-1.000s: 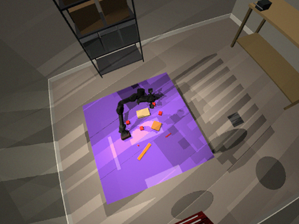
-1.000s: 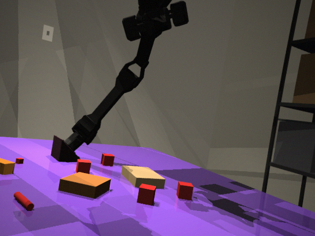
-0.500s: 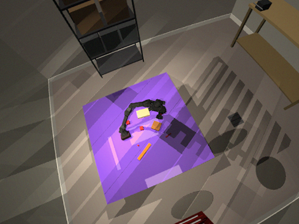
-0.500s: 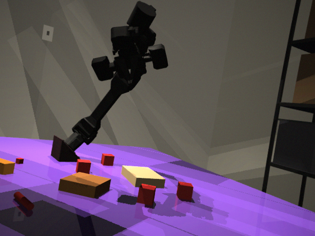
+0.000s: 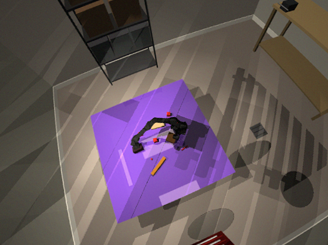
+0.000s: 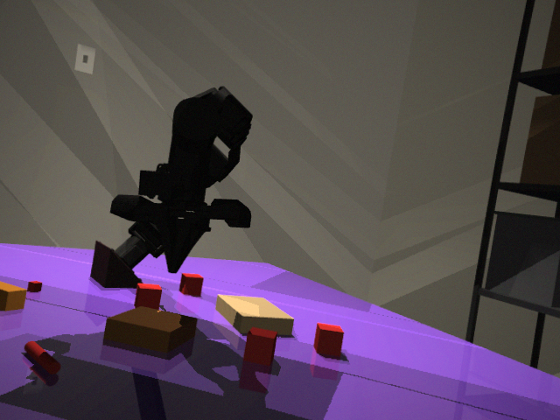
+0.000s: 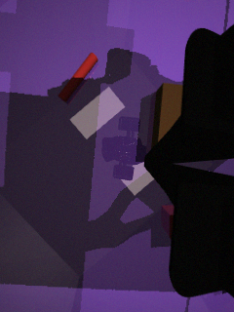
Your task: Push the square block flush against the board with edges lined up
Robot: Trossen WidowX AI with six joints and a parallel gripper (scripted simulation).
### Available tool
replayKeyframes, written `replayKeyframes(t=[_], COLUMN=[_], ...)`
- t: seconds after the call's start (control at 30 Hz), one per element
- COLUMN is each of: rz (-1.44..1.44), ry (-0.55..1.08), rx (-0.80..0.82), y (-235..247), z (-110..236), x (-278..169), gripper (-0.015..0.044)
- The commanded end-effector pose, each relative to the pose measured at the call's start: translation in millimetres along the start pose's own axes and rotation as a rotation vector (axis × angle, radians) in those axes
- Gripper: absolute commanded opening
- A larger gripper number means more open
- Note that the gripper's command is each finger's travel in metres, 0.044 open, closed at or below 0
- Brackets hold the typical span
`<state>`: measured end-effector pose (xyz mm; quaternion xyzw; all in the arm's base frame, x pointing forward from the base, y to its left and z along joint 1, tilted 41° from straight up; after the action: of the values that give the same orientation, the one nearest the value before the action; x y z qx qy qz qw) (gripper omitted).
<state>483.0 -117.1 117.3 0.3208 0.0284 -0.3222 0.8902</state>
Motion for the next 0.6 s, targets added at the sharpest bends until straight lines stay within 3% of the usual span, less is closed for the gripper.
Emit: replayKeyframes(t=[0.0,0.23,0.37,0.57], rz=[0.001,0.002,0.04,0.042], ry=[0.143,0.193,0.228,0.231], rx=[-0.06,-0.079,-0.086,-0.086], y=[-13,-18,-20,-20], z=[-41,-57,-105,-108], x=[-3,-5,-11,-12], gripper=[0.0,0.0,0.0,0.0])
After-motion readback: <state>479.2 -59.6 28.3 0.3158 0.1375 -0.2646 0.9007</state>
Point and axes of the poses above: the point midway between the two fingers, 35 mm back from their tips, its own z axis back along the fingers, its own y axis across the jaws, x = y × z, the point moved 10 cm from there along z, back along the fingers, and after that the axes turned 5 degrees about z, right-handed, at the moved point
